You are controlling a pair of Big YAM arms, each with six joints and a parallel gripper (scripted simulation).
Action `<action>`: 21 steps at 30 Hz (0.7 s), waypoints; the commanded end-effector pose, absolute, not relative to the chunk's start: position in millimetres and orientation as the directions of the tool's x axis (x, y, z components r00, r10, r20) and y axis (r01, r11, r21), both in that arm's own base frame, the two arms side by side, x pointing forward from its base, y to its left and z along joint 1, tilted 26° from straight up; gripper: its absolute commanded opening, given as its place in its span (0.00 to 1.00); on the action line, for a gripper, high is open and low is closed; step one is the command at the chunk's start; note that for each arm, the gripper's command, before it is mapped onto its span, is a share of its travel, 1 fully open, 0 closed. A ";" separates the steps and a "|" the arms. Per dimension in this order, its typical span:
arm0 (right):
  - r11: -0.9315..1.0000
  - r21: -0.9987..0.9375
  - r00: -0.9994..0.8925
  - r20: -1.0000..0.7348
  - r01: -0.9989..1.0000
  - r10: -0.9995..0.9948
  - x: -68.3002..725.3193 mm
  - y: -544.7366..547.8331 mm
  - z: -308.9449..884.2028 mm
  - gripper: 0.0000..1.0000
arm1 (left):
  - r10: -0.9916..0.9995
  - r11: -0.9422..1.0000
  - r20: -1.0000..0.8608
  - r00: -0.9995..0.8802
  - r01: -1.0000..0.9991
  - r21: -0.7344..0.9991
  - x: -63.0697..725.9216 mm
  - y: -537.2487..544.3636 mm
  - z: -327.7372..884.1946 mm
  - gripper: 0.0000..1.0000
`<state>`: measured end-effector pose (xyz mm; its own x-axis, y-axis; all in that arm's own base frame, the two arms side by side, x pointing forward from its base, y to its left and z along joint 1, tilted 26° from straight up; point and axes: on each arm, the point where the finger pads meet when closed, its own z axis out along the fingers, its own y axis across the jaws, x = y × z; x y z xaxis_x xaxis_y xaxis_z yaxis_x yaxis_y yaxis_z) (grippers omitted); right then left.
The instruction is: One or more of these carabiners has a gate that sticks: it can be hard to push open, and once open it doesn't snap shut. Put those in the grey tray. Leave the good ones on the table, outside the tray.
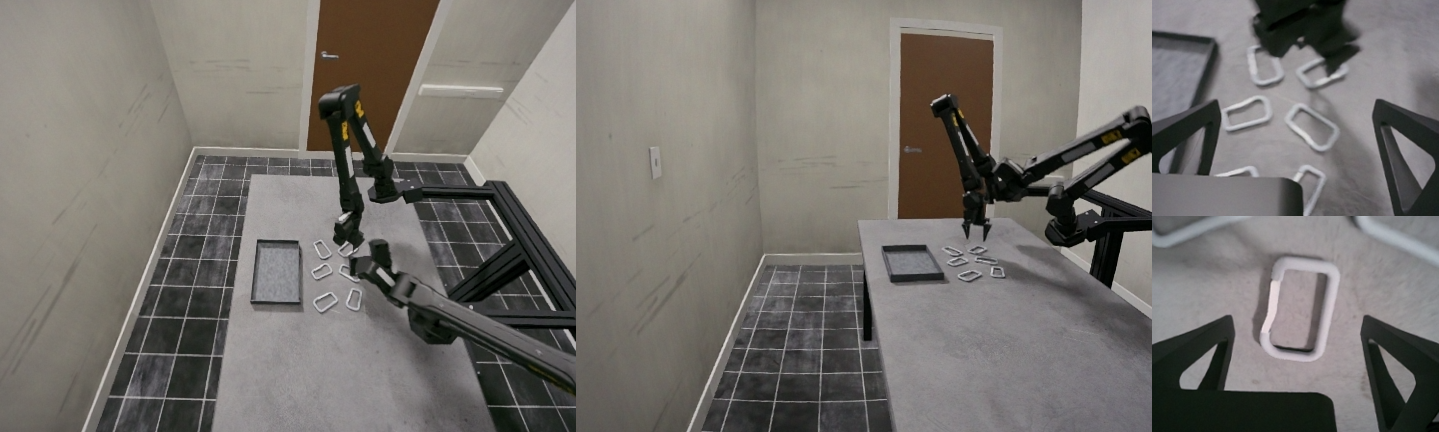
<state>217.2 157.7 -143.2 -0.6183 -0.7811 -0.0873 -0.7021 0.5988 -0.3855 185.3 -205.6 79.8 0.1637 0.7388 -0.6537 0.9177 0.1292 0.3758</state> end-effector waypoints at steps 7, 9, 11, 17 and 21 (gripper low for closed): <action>0.648 -0.439 -0.689 -0.085 -0.622 -0.719 209.3 139.0 -170.7 0.83 | 0.714 0.030 -0.653 0.252 0.921 0.389 147.4 -194.5 74.8 1.00; 0.648 -0.439 -0.689 -0.085 -0.622 -0.719 209.3 139.0 -170.7 0.83 | 0.714 0.030 -0.653 0.252 0.921 0.389 147.4 -194.5 74.8 1.00; 0.651 -0.438 -0.689 -0.093 -0.620 -0.719 211.1 140.2 -168.5 0.83 | 0.714 0.032 -0.654 0.252 0.921 0.389 147.9 -194.8 75.8 1.00; 0.660 -0.439 -0.706 -0.079 -0.609 -0.704 214.6 132.3 -176.4 0.83 | 0.719 0.029 -0.650 0.244 0.925 0.380 147.8 -194.7 72.6 1.00; 0.653 -0.439 -0.699 -0.074 -0.617 -0.711 217.3 131.2 -181.5 0.83 | 0.717 0.032 -0.651 0.248 0.922 0.386 149.0 -195.3 73.8 1.00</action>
<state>212.9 134.2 -176.3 -0.6961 -0.7141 -0.0746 -0.6213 0.6512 -0.4358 148.0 -194.3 71.1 0.2325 0.7185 -0.6556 0.9261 0.0425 0.3749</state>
